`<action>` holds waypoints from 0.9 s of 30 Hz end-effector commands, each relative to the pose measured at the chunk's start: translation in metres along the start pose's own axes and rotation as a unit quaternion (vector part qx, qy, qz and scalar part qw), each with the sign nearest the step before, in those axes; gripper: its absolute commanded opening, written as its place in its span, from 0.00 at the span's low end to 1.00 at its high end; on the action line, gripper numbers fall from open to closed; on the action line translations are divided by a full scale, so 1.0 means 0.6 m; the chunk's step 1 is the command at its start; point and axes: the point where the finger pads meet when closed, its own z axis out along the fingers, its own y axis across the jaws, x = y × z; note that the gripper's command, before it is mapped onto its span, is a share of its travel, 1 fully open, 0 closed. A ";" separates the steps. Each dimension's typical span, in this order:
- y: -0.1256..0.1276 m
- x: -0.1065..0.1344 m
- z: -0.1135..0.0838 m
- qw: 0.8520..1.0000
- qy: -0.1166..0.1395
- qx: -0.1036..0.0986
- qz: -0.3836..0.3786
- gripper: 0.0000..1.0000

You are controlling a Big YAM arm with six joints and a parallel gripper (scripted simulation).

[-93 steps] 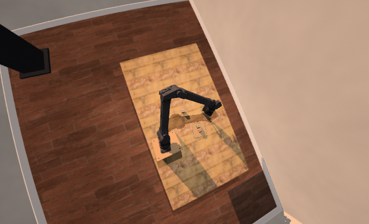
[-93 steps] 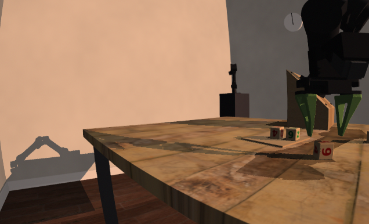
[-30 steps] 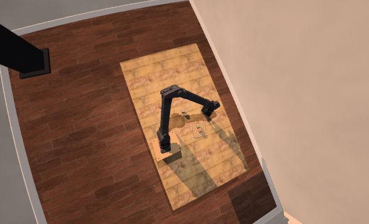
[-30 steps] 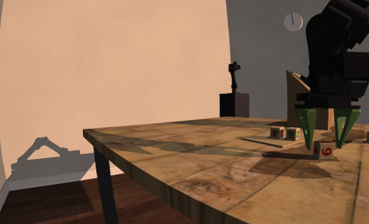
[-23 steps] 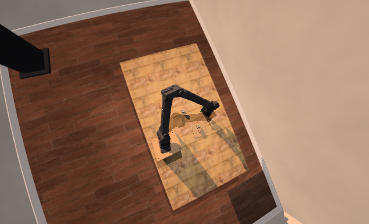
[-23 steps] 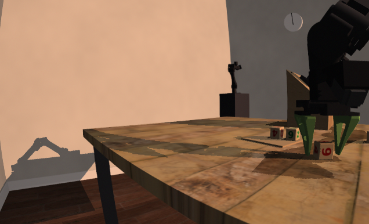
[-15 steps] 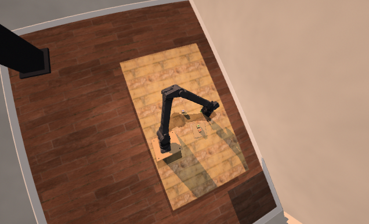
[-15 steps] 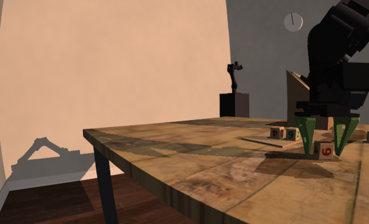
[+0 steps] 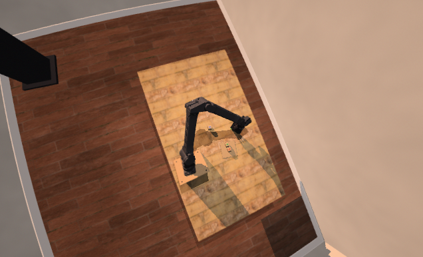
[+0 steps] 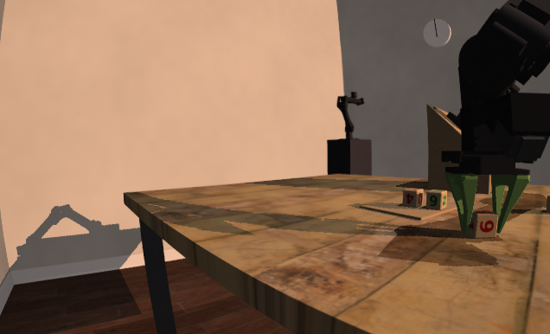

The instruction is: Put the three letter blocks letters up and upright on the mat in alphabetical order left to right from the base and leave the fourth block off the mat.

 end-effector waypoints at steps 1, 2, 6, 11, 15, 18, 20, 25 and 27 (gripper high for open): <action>-0.001 0.004 0.005 1.000 0.001 0.000 0.005 0.46; -0.001 0.004 0.005 1.000 0.001 0.000 0.005 0.46; -0.001 0.004 0.005 1.000 0.001 0.000 0.005 0.46; -0.001 0.004 0.005 1.000 0.001 0.000 0.005 0.46; -0.001 0.004 0.005 1.000 0.001 0.000 0.005 0.26; -0.001 0.004 0.005 1.000 0.001 0.000 0.005 0.26; -0.001 0.004 0.005 1.000 0.001 0.000 0.005 0.26; -0.001 0.004 0.005 1.000 0.001 0.000 0.005 0.26; -0.001 0.004 0.005 1.000 0.001 0.000 0.005 0.26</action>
